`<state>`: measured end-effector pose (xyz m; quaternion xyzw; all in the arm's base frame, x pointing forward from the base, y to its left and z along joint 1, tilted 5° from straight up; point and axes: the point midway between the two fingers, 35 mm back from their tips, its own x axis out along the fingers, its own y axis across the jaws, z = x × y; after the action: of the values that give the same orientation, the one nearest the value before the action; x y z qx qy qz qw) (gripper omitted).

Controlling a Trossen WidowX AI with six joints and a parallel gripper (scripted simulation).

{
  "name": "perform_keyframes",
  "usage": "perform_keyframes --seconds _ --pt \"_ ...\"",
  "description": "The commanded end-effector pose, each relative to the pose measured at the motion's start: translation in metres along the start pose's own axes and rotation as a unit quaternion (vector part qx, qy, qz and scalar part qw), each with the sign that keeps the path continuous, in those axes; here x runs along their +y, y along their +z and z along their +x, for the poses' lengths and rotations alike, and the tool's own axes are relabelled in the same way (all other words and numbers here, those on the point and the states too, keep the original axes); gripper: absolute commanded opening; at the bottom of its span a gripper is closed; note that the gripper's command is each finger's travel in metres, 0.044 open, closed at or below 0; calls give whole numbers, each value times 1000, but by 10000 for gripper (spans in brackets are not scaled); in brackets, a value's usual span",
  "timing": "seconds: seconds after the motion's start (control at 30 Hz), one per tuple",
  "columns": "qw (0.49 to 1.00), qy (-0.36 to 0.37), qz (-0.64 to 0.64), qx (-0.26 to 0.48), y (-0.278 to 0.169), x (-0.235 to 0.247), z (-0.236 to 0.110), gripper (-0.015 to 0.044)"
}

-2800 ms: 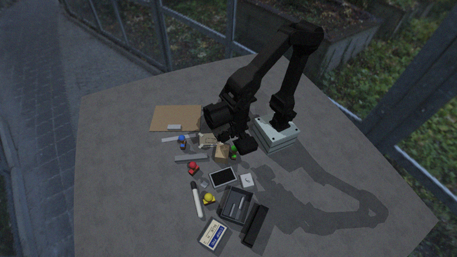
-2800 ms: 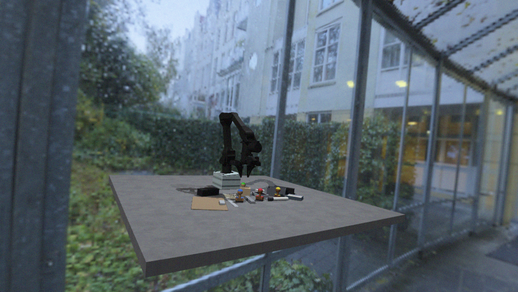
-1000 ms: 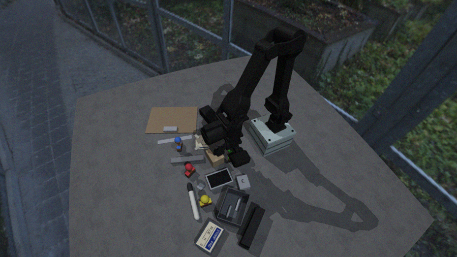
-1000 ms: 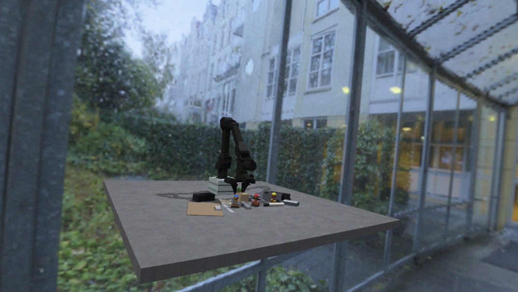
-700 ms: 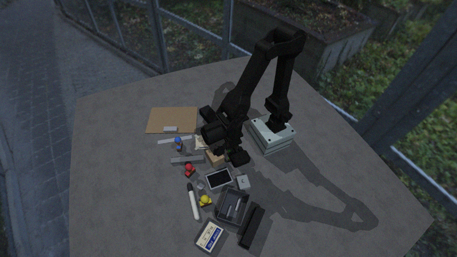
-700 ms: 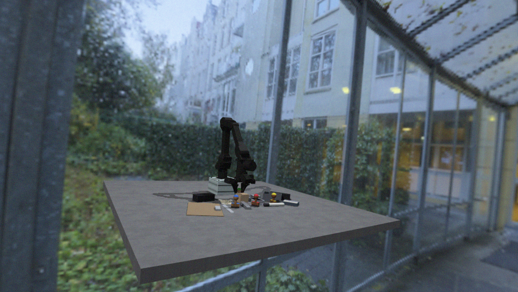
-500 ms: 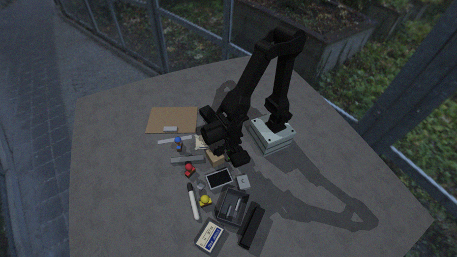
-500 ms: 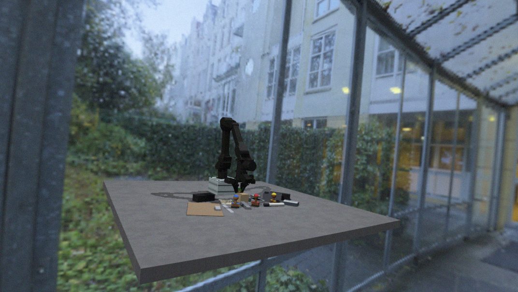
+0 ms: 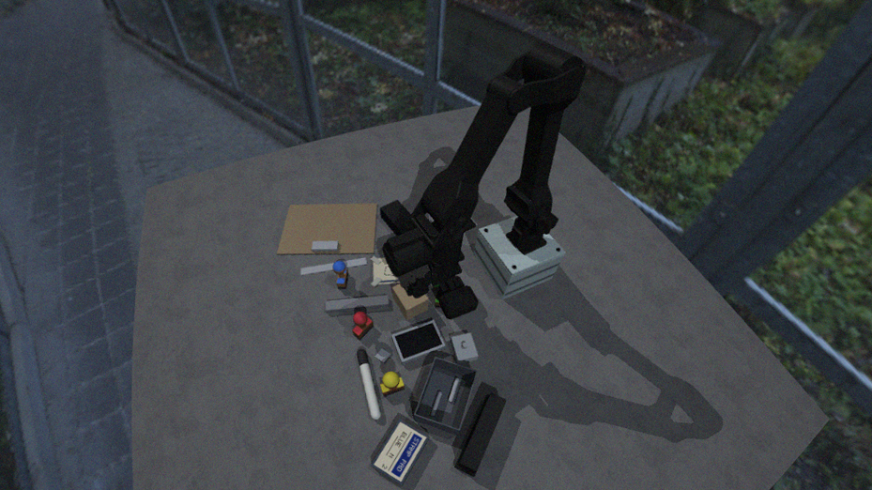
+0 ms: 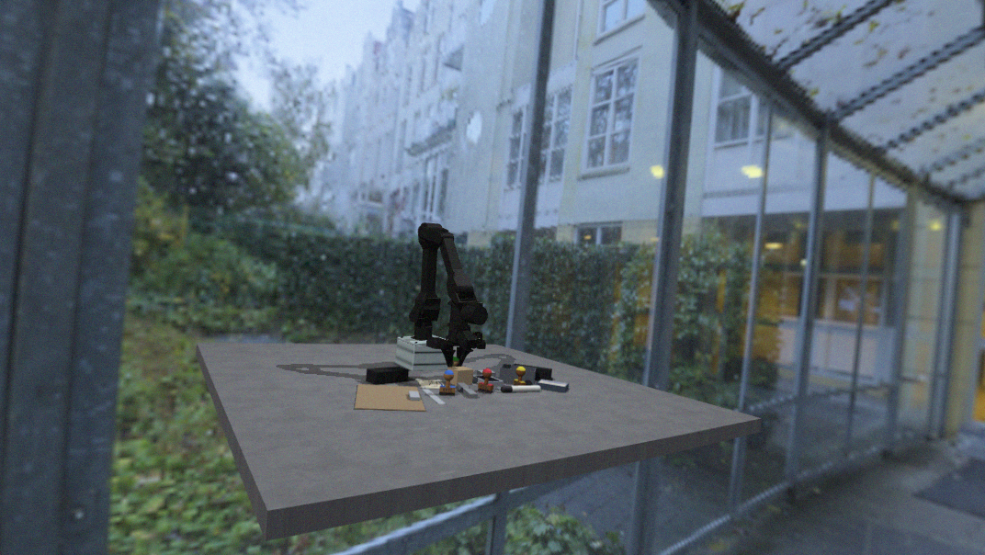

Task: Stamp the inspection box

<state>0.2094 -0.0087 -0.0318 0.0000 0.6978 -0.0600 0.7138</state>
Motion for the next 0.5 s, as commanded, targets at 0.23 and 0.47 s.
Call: perform_keyframes --seconds 0.23,0.47 --pt "1000 0 1 -1 1 0 -6 0" --pt "1000 0 1 -1 2 0 -9 0"
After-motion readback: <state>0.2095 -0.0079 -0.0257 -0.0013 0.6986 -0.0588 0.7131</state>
